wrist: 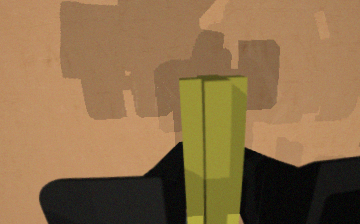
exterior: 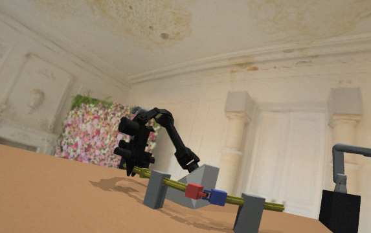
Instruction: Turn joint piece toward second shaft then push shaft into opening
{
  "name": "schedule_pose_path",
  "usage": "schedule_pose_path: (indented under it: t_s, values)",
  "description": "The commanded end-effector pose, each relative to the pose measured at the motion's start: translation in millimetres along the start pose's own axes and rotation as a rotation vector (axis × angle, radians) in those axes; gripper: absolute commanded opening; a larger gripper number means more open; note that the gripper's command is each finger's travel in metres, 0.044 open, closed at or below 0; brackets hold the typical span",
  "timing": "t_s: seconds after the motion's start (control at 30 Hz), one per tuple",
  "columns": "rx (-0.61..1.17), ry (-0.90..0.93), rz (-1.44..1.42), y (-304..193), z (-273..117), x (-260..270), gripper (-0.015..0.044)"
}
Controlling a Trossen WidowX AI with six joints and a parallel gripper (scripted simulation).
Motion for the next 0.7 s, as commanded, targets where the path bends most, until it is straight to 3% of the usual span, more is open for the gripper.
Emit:
schedule_pose_path:
  t_s: [0.0,0.67]
  values:
    - [0.004,-0.001,0.0,-7.3,0.6,-1.1,0.0]
    - [0.005,-0.002,0.0,-37.4,0.6,-6.5,0.0]
Point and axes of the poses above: the point midway between the two fingers, 35 mm back from their tips, its own z axis out along the fingers, its own x axis across the jaws, y = z × x, the point moved 7 cm from there along -z, back along the fingers, and after that the axes turned 10 degrees about z, right-handed, at the moved point
